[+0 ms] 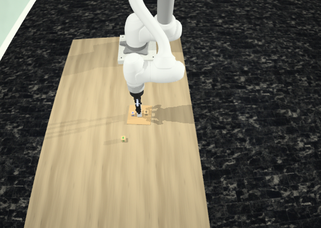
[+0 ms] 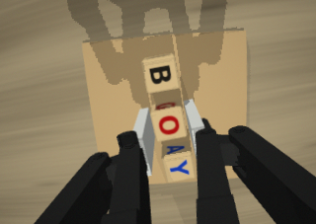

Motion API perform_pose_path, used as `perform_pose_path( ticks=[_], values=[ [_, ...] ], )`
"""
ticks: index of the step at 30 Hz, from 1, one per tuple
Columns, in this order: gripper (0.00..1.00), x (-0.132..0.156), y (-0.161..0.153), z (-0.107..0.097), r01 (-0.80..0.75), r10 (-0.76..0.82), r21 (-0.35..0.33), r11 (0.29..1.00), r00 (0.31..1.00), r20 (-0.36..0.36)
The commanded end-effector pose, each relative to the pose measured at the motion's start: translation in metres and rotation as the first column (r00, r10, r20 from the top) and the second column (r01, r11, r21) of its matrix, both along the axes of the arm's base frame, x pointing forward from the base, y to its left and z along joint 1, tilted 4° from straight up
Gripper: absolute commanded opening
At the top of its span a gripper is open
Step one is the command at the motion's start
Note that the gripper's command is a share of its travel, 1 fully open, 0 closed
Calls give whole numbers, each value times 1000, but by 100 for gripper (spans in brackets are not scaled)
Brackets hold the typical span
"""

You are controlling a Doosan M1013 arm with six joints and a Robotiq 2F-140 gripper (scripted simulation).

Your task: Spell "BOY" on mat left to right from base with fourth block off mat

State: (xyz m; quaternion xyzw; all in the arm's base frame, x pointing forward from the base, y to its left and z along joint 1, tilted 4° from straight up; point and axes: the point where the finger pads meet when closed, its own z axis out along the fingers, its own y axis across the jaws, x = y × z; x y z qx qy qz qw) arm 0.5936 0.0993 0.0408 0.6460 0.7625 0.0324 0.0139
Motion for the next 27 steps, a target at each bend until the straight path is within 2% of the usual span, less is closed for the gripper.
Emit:
perform_pose_path(
  ticks=[1,20,27],
  values=[
    [22,-2,2,-1,6,-6,2,1000,1000,1],
    [25,-2,1,1,6,-6,2,1000,1000,1],
    [25,-4,1,21,6,-6,2,1000,1000,1]
  ],
)
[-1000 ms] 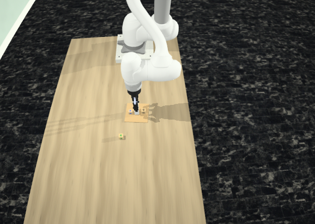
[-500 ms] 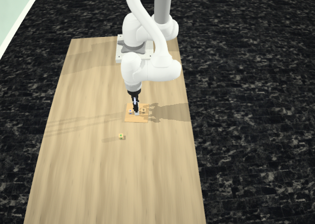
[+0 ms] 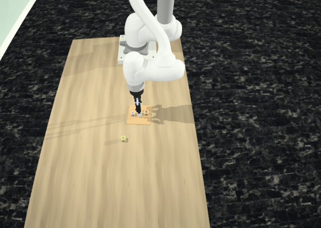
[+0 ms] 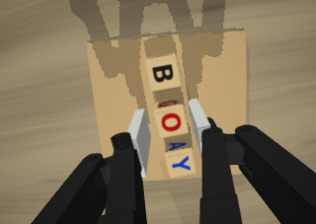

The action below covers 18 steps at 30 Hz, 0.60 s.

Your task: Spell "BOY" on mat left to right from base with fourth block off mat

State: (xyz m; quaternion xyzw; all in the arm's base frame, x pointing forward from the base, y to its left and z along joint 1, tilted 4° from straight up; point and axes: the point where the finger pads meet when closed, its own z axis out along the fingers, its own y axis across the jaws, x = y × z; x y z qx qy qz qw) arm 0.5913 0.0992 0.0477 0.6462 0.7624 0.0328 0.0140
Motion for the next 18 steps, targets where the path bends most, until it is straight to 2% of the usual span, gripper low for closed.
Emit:
perform_pose_path(
  ticks=[1,8,10,14,18],
  values=[
    [25,-2,1,19,5,-5,2,1000,1000,1],
    [25,-4,0,56,5,-5,2,1000,1000,1],
    [25,-4,0,56,5,-5,2,1000,1000,1],
    [25,-5,-1,73,5,-5,2,1000,1000,1],
    [25,-6,-1,81,5,-5,2,1000,1000,1]
  ],
)
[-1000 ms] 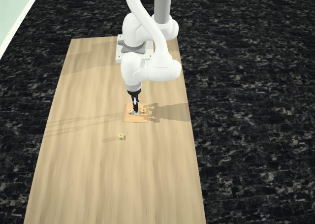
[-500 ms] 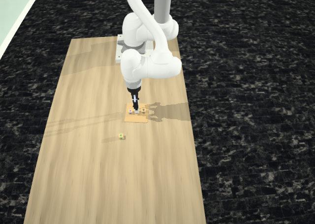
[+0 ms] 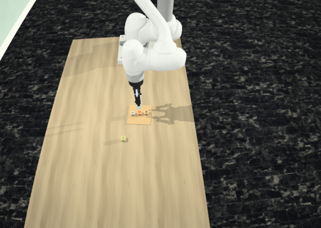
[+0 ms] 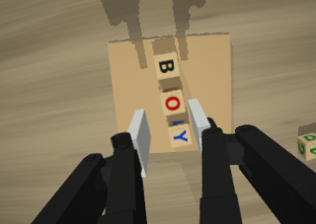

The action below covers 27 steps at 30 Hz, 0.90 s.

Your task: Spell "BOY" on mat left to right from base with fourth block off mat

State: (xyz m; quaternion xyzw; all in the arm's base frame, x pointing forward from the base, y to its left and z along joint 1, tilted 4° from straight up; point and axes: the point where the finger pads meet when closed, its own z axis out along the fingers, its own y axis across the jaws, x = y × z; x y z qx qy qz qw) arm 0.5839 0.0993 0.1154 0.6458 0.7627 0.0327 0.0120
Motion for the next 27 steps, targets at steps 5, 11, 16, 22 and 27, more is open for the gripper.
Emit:
perform_pose_path(
  ticks=[5,11,16,22,27],
  values=[
    [100,2,-2,14,6,-6,-1,1000,1000,4],
    [100,2,-2,14,6,-6,-1,1000,1000,4],
    [100,2,-2,14,6,-6,-1,1000,1000,4],
    [100,2,-2,14,6,-6,-1,1000,1000,4],
    [100,2,-2,14,6,-6,-1,1000,1000,4]
  ],
)
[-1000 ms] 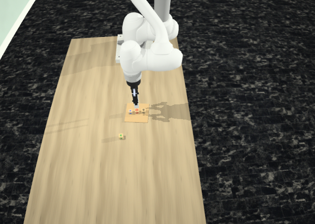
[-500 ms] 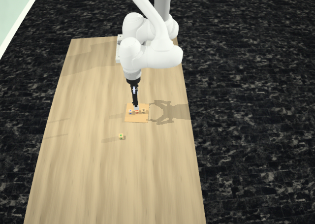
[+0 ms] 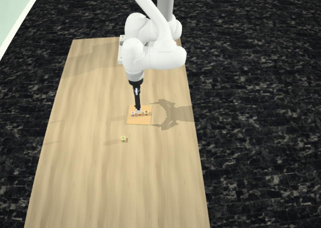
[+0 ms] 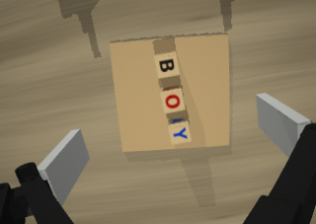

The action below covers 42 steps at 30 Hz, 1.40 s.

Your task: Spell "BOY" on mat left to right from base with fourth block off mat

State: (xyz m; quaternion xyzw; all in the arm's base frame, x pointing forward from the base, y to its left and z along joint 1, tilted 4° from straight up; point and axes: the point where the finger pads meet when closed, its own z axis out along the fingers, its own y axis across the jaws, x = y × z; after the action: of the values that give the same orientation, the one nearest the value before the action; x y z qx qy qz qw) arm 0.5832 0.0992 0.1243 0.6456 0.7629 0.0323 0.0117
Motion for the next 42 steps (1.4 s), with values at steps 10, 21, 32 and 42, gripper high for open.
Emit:
perform_pose_path(
  ticks=[10,21,32,42],
  values=[
    [100,2,-1,5,7,-7,-1,1000,1000,5],
    [100,2,-1,5,7,-7,-1,1000,1000,5],
    [100,2,-1,5,7,-7,-1,1000,1000,5],
    [100,2,-2,19,7,-7,-1,1000,1000,5]
  ],
)
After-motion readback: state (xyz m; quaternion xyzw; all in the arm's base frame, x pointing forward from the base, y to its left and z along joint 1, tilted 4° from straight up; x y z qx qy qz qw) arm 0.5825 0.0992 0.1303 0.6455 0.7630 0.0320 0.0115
